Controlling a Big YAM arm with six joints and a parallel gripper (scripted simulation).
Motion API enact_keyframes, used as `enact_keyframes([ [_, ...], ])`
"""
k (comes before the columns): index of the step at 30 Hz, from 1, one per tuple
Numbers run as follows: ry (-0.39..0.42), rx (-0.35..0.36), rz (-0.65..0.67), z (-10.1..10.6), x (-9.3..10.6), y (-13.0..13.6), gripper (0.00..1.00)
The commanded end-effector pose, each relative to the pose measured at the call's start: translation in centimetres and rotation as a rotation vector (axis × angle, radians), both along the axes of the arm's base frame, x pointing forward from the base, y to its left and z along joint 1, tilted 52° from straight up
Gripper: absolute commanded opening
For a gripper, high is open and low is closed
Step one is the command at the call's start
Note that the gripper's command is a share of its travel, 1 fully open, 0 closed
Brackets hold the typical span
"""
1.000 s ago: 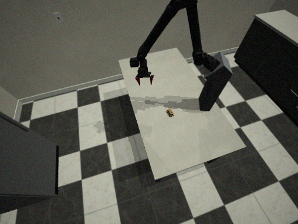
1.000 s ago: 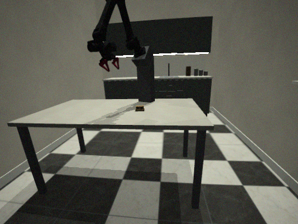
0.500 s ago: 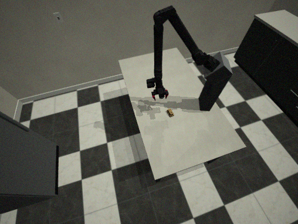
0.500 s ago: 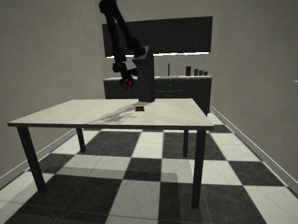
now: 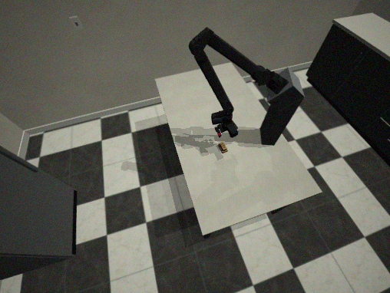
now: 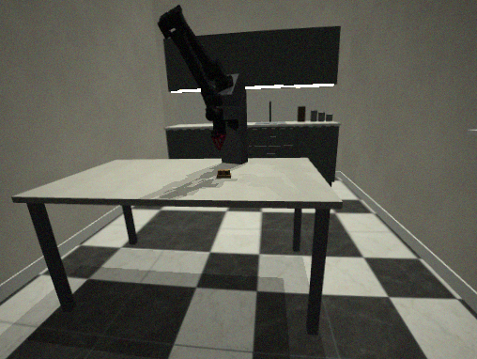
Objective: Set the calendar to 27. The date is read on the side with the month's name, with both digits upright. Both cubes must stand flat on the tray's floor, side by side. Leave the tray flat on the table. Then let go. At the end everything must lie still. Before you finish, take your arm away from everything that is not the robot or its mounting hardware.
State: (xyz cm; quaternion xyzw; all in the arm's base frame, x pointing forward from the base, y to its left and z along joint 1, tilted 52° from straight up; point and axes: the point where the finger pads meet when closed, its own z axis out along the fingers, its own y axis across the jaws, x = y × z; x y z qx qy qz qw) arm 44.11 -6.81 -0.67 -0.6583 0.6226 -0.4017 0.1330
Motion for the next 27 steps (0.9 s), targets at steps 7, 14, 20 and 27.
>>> enact_keyframes([
  [7,-0.013,-0.022,0.019,0.5,-0.1,0.0,1.0],
  [14,-0.014,-0.021,0.016,0.3,0.2,-0.1,1.0],
  [20,-0.028,-0.02,0.01,-2.7,4.5,-2.2,1.0],
  [27,-0.036,-0.022,0.037,-2.1,4.8,-1.0,0.46],
])
